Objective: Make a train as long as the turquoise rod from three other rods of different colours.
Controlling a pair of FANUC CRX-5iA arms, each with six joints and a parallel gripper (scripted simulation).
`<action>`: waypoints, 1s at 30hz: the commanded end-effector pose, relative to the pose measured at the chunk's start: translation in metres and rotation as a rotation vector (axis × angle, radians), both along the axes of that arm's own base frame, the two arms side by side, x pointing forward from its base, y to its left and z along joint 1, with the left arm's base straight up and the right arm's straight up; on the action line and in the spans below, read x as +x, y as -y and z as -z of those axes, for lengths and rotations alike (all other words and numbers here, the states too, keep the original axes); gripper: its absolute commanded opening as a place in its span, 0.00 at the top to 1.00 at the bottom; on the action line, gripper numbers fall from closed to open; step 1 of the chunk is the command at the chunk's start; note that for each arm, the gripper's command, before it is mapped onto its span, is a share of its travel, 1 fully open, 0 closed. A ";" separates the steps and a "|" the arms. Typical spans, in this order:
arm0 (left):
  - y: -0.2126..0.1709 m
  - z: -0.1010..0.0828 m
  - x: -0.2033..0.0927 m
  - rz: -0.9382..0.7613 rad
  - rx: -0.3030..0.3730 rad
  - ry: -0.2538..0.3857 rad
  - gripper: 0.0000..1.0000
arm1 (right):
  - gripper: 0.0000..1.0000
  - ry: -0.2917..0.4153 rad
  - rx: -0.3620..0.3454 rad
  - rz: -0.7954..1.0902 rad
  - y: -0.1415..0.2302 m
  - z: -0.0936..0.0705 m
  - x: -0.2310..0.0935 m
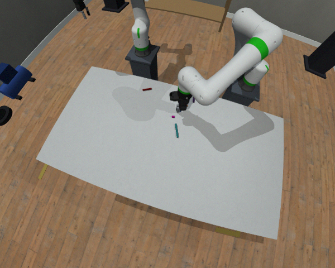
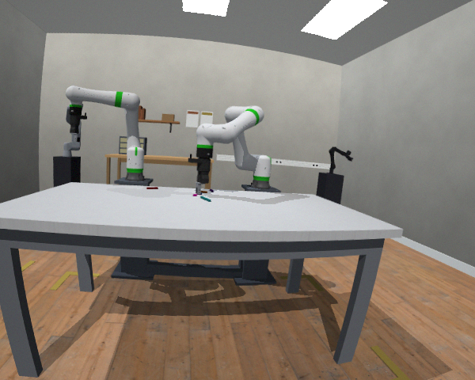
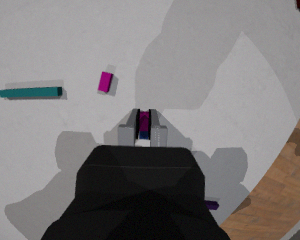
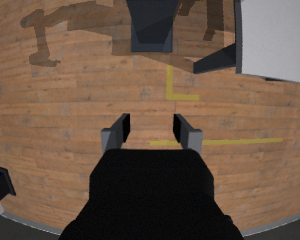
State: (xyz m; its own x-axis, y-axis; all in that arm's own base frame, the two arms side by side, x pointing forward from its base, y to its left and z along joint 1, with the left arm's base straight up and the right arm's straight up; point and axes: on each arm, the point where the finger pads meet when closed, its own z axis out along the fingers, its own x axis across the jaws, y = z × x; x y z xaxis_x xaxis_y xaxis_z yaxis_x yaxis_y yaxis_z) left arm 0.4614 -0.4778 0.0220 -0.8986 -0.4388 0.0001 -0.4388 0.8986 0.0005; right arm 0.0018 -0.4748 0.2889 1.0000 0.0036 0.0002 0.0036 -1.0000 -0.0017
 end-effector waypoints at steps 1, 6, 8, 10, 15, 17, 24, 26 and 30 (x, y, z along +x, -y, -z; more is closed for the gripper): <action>0.001 -0.001 0.000 0.000 -0.002 0.002 0.70 | 0.00 0.000 -0.002 0.000 0.000 -0.001 0.000; 0.001 -0.001 0.000 0.000 -0.002 0.002 0.64 | 0.00 0.000 -0.002 0.000 0.000 -0.001 0.000; 0.001 -0.001 0.000 0.000 -0.002 0.002 0.58 | 0.00 0.000 -0.002 0.000 0.000 -0.001 0.000; 0.001 -0.001 0.000 0.000 -0.002 0.002 0.52 | 0.00 0.000 -0.002 0.000 0.000 -0.001 0.000; 0.001 -0.001 0.000 0.000 -0.002 0.002 0.46 | 0.00 0.000 -0.002 0.000 0.000 -0.001 0.000; 0.001 -0.001 0.000 0.000 -0.002 0.002 0.46 | 0.00 0.000 -0.002 0.000 0.000 -0.001 0.000; 0.001 -0.001 0.000 0.000 -0.002 0.002 0.46 | 0.00 0.000 -0.002 0.000 0.000 -0.001 0.000; 0.001 -0.002 0.000 0.000 -0.002 0.002 0.46 | 0.00 0.000 -0.002 0.000 0.000 -0.001 0.000; 0.001 -0.005 0.000 0.000 -0.002 0.002 0.46 | 0.00 0.000 -0.002 0.000 0.000 -0.001 0.000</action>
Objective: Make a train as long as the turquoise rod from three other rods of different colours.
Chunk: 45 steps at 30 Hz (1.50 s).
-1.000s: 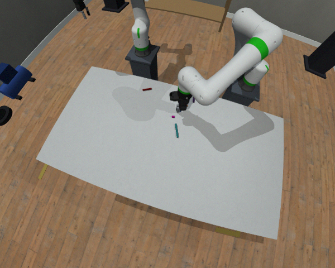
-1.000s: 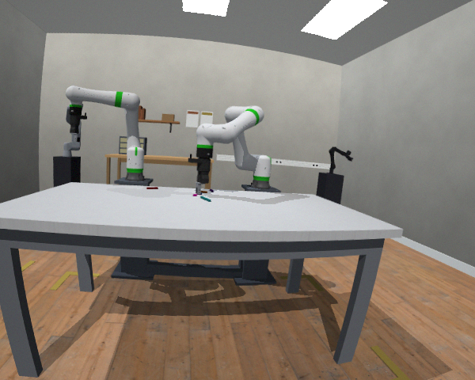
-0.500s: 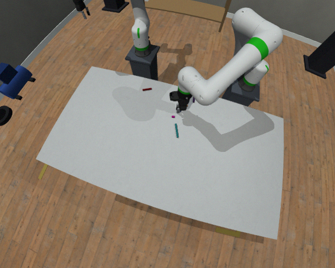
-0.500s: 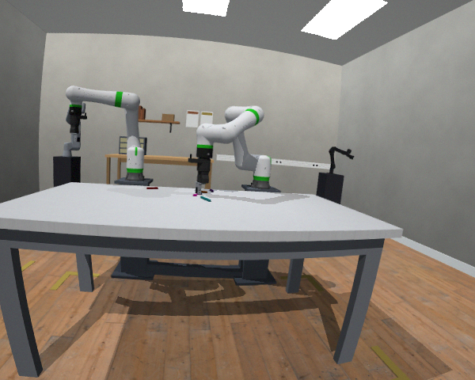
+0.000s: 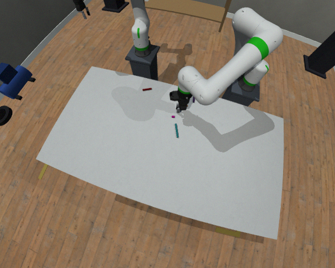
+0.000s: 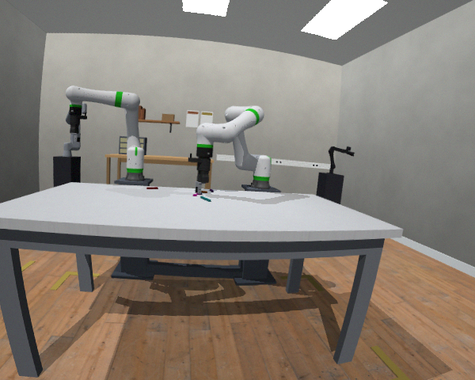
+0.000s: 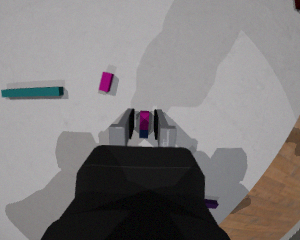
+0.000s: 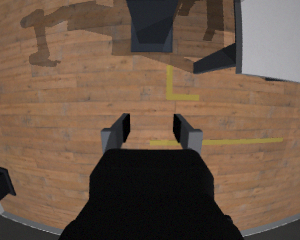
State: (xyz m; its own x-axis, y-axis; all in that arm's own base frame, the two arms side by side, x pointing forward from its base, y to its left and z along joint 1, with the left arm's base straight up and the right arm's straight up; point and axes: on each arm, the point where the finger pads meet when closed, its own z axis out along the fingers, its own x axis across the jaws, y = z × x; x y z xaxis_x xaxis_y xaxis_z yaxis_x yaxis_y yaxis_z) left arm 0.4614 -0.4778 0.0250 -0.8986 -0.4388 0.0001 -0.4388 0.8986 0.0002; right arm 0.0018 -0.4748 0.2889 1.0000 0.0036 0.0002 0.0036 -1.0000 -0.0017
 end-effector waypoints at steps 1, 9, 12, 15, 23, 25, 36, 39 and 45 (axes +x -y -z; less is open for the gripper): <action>0.001 -0.004 0.000 0.000 -0.002 0.001 0.46 | 0.00 0.000 -0.002 0.000 0.000 -0.001 0.000; 0.000 -0.039 0.000 0.000 -0.002 0.001 0.46 | 0.00 0.000 -0.002 0.000 0.000 -0.001 0.000; 0.000 -0.055 0.000 0.000 -0.002 0.001 0.46 | 0.00 0.000 -0.002 0.000 0.000 -0.001 0.000; 0.000 -0.070 0.000 0.000 -0.002 0.001 0.46 | 0.00 0.000 -0.002 0.000 0.000 -0.001 0.000; 0.000 -0.087 0.000 0.000 -0.002 0.001 0.46 | 0.00 0.000 -0.002 0.000 0.000 -0.001 0.000; 0.000 -0.088 0.000 0.000 -0.002 0.001 0.46 | 0.00 0.000 -0.002 0.000 0.000 -0.001 0.000; 0.000 -0.088 0.000 0.000 -0.002 0.001 0.00 | 0.00 0.000 -0.002 0.000 0.000 -0.001 0.000; 0.000 -0.088 0.000 0.000 -0.002 0.001 0.00 | 0.00 0.000 -0.002 0.000 0.000 -0.001 0.000; 0.000 -0.088 0.000 0.000 -0.002 0.001 0.00 | 0.00 0.000 -0.002 0.000 0.000 -0.001 0.000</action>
State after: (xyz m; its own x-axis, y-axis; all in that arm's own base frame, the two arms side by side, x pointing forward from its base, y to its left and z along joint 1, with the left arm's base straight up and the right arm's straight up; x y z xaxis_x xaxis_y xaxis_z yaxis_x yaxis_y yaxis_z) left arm 0.4614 -0.4778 0.1120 -0.8986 -0.4388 0.0001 -0.4388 0.8986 0.0005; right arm 0.0018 -0.4748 0.2889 1.0000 0.0036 0.0002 0.0036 -1.0000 -0.0017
